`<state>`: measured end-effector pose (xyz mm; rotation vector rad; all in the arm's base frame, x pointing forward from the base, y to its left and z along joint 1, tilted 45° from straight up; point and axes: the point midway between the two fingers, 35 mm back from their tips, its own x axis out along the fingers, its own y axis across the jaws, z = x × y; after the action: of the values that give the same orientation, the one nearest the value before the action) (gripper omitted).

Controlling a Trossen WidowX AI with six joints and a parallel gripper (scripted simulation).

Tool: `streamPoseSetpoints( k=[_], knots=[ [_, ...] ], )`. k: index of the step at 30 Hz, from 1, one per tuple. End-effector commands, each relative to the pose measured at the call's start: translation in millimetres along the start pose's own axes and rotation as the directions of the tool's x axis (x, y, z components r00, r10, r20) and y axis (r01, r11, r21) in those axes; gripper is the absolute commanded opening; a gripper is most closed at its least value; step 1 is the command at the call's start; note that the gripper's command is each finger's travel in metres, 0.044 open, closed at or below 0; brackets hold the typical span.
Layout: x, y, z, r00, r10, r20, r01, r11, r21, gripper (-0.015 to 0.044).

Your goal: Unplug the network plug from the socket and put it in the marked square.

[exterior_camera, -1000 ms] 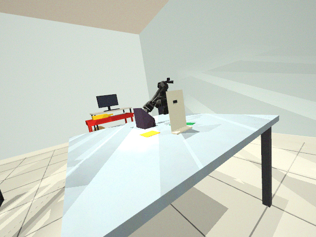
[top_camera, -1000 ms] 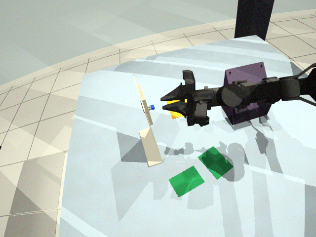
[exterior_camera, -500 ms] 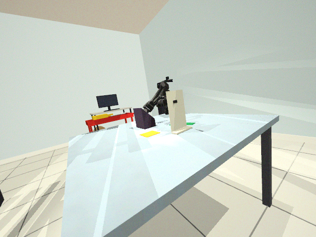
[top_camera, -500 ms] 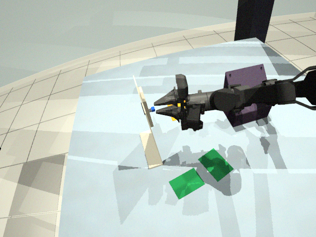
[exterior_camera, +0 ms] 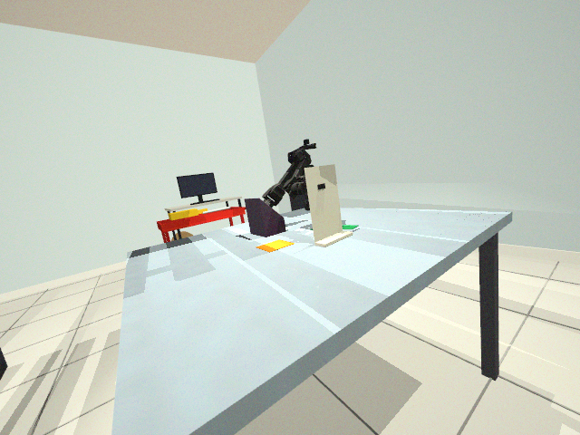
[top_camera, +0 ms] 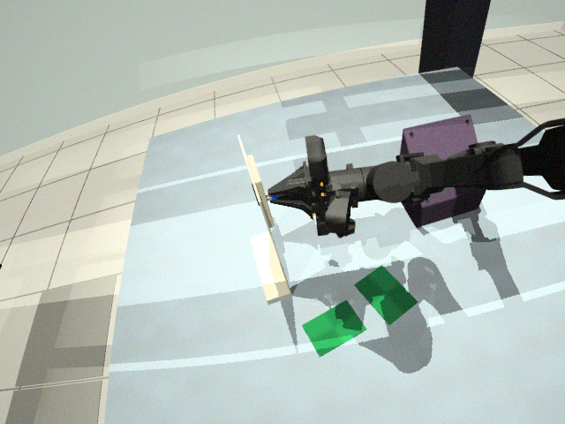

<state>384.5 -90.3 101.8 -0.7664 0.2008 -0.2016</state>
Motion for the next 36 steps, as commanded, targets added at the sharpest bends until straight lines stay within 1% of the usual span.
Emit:
streamPoseSetpoints(
  k=[1, 8, 36],
  knots=[
    [0, 1, -1, 1.000, 0.002, -0.004, -0.002, 1.000, -0.001, 0.0044],
    [0, 1, -1, 1.000, 0.002, -0.004, -0.002, 1.000, -0.001, 0.0000],
    [-14, 1, -4, 1.000, 0.003, -0.004, -0.003, 1.000, -0.001, 0.0000]
  ],
)
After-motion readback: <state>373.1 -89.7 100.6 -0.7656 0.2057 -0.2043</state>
